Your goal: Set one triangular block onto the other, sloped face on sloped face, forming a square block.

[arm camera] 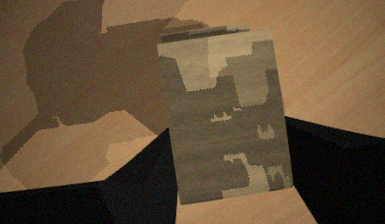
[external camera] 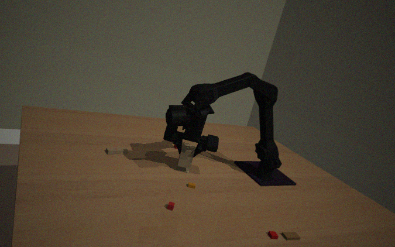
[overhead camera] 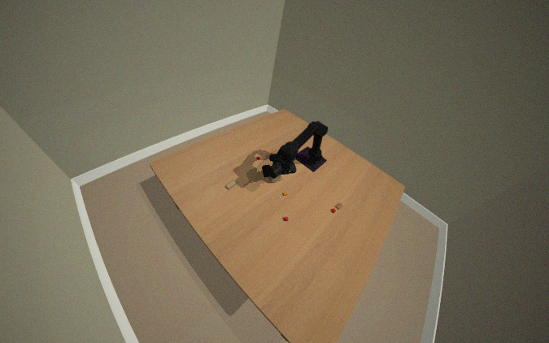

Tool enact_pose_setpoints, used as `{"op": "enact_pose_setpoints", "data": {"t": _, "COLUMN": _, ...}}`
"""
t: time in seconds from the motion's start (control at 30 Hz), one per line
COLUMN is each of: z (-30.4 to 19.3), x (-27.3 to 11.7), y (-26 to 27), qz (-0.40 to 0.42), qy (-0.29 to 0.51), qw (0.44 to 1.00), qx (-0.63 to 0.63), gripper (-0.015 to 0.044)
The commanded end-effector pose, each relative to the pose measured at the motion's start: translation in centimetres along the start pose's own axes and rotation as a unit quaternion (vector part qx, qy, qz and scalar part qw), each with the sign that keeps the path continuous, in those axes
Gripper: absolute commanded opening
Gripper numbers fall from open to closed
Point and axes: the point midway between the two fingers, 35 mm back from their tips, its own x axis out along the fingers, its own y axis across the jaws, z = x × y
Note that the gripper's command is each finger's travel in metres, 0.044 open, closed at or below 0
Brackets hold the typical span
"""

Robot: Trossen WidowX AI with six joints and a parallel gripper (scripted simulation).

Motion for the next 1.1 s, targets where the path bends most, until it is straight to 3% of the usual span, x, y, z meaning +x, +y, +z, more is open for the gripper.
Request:
{"op": "enact_pose_setpoints", "data": {"t": 0.0, "z": 0.1, "x": 0.2, "y": -0.1, "qz": 0.000, "qy": -0.002, "qw": 1.000, "qx": -0.001, "gripper": 0.0000}}
{"op": "enact_pose_setpoints", "data": {"t": 1.07, "z": 0.1, "x": 2.3, "y": 0.0, "qz": 0.000, "qy": -0.002, "qw": 1.000, "qx": -0.001, "gripper": 0.0000}}
